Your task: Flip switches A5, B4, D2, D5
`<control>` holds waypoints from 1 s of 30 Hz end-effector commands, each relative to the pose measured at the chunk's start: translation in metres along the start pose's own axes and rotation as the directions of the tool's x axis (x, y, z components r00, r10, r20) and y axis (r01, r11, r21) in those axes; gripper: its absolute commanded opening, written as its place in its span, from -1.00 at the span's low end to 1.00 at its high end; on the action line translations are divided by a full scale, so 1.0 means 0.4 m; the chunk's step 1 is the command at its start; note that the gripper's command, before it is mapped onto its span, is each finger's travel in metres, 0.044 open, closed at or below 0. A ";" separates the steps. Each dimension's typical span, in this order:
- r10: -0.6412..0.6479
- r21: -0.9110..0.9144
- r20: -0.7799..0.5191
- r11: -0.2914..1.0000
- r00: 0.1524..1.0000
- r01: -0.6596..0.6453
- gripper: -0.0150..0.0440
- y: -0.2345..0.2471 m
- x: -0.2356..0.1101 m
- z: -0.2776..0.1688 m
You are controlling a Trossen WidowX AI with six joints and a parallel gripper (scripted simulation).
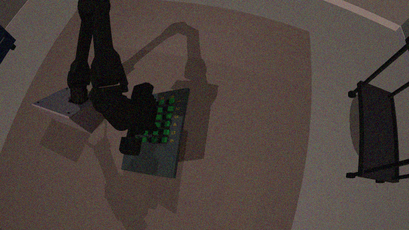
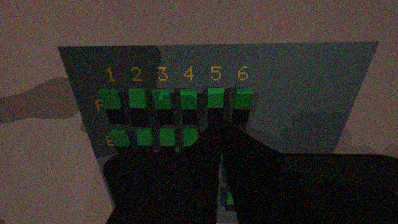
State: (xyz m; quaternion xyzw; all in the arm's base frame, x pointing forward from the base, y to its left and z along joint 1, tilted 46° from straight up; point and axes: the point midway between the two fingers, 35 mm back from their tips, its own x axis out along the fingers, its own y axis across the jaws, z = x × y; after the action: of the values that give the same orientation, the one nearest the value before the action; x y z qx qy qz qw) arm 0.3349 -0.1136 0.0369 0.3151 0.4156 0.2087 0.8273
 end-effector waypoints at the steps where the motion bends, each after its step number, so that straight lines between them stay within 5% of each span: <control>1: 0.007 0.010 -0.006 1.000 1.000 -0.007 -0.49 0.003 0.016 -0.008; 30: 0.007 0.010 -0.006 1.000 1.000 -0.007 -0.49 0.003 0.039 -0.009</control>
State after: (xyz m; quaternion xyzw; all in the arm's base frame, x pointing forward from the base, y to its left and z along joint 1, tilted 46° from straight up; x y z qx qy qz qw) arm 0.3414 -0.1032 0.0288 0.3176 0.4158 0.2111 0.8256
